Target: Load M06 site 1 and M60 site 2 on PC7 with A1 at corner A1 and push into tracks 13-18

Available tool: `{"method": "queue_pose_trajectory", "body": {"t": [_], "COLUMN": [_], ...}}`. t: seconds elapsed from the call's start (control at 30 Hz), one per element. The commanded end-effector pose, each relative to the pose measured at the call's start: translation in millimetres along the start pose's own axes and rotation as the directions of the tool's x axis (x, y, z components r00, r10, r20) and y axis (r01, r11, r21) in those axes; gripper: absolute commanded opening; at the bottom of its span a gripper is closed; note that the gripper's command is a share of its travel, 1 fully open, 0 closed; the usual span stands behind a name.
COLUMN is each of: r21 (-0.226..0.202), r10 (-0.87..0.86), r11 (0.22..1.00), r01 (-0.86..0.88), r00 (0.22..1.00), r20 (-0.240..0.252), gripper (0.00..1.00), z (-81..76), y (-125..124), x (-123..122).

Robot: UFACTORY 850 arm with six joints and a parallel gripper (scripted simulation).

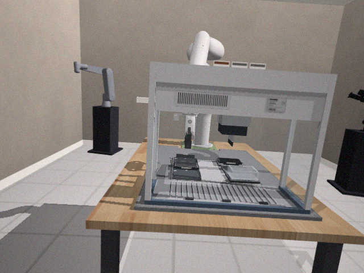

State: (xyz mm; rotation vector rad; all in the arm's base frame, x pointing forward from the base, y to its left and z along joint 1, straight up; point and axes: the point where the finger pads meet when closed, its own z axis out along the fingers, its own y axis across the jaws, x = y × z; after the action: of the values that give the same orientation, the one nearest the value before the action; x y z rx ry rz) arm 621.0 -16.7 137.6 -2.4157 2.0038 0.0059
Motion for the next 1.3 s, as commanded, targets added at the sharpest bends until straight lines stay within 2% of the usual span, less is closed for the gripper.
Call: {"method": "queue_pose_trajectory", "body": {"t": [0.0, 0.1, 0.57, 0.97, 1.03, 1.27], "r21": [0.003, 0.003, 0.003, 0.003, 0.003, 0.003], "r10": [0.0, 0.0, 0.0, 0.009, 0.009, 0.009], "r11": [1.0, 1.0, 1.0, 1.0, 1.0, 1.0], "r01": [0.0, 0.0, 0.0, -0.009, -0.009, -0.009], "r00": [1.0, 1.0, 1.0, 1.0, 1.0, 1.0], "r20": [-0.001, -0.001, -0.001, 0.0, 0.0, 0.0], "gripper": [1.0, 1.0, 1.0, 1.0, 1.0, 1.0], "z": [-6.2, -10.8, -10.8, -11.0, -11.0, -11.0], "y": [-1.1, -1.0, -1.0, 24.9, 24.9, 40.0], "x": [0.2, 0.2, 0.2, -54.0, -54.0, -85.6]}}
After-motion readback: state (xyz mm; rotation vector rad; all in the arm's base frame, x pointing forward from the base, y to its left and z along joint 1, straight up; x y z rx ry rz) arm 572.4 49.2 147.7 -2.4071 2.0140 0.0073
